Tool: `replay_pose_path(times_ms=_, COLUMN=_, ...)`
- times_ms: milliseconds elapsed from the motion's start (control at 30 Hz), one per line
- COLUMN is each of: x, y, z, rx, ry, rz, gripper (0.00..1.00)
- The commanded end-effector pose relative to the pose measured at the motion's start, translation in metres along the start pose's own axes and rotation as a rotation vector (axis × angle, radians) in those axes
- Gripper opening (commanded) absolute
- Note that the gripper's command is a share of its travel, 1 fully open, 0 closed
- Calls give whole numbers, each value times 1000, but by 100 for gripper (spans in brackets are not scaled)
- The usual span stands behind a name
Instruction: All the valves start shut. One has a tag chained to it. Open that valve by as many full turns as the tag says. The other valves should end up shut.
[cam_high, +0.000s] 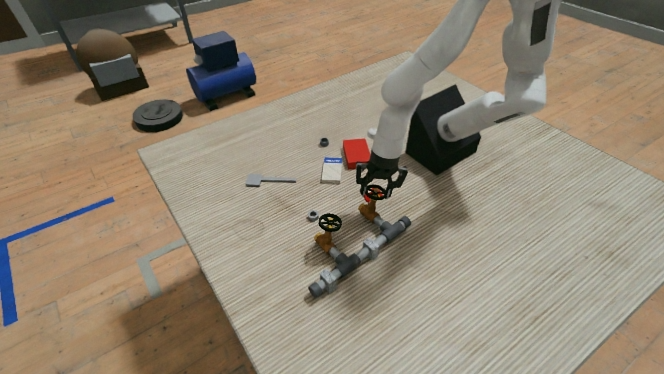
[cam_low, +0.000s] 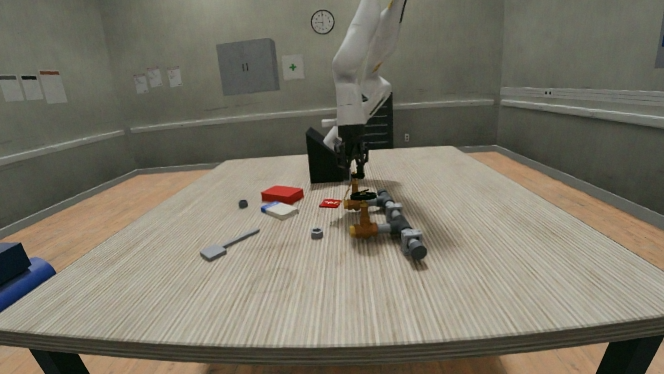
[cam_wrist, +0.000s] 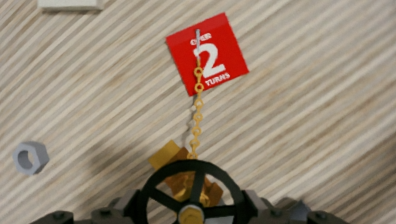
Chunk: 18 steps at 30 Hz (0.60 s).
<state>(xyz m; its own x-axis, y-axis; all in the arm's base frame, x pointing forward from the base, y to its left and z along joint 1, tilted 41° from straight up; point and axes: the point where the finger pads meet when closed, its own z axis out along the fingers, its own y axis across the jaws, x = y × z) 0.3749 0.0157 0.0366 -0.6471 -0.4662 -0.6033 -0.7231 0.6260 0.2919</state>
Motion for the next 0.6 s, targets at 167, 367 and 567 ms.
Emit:
replay_pose_path(times_ms=167, x=0, y=0, z=0, rx=30, ry=-30, rz=-291, gripper=67)
replay_pose_path(times_ms=367, x=0, y=0, z=0, rx=32, ry=-28, rz=-423, gripper=67)
replay_pose_path(times_ms=567, x=0, y=0, z=0, rx=33, ry=-27, rz=-489, gripper=67)
